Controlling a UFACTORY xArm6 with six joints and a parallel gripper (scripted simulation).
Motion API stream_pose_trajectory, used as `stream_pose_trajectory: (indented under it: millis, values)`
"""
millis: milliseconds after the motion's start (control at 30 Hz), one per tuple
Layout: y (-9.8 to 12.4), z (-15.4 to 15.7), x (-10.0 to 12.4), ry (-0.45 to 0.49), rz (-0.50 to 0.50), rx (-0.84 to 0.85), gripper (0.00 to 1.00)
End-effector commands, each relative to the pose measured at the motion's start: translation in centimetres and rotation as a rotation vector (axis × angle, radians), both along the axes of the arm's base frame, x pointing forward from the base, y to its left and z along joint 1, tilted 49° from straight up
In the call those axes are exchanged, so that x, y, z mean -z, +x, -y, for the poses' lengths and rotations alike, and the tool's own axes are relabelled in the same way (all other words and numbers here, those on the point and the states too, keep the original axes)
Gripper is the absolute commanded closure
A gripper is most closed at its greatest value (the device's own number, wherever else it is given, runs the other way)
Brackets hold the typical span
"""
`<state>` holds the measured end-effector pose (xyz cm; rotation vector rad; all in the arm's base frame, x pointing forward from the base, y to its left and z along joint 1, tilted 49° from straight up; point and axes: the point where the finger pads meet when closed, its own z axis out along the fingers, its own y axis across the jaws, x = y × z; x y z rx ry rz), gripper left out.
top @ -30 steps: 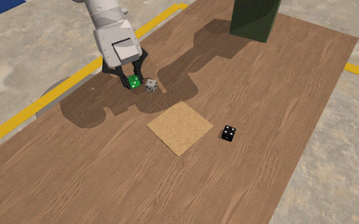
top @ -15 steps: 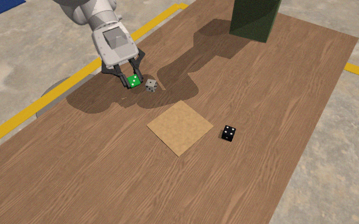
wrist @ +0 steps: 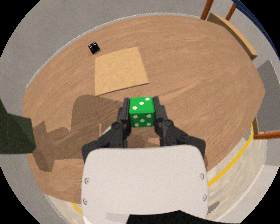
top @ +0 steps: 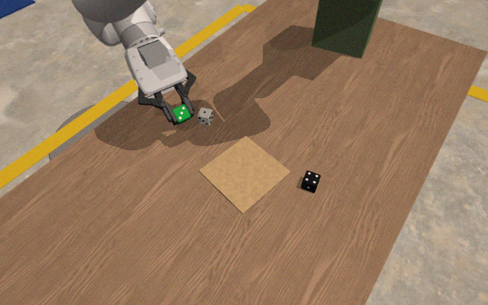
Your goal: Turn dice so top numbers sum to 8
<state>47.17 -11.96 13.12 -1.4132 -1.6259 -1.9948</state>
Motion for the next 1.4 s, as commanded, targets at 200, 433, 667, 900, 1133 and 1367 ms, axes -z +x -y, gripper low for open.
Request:
stream_pose_trajectory:
  millis: [200,433,667,900,1133,1367]
  values:
    - [2.4,-0.4,2.1,0.0,0.001,0.0,0.73]
    - [3.5,-0.7,3.1,0.0,0.001,0.0,0.73]
    - [4.3,-0.9,3.8,0.0,0.001,0.0,0.73]
    - [4.4,-0.9,3.9,0.0,0.001,0.0,0.73]
    - [4.4,-0.9,3.9,0.0,0.001,0.0,0.73]
    - [4.4,-0.9,3.9,0.0,0.001,0.0,0.73]
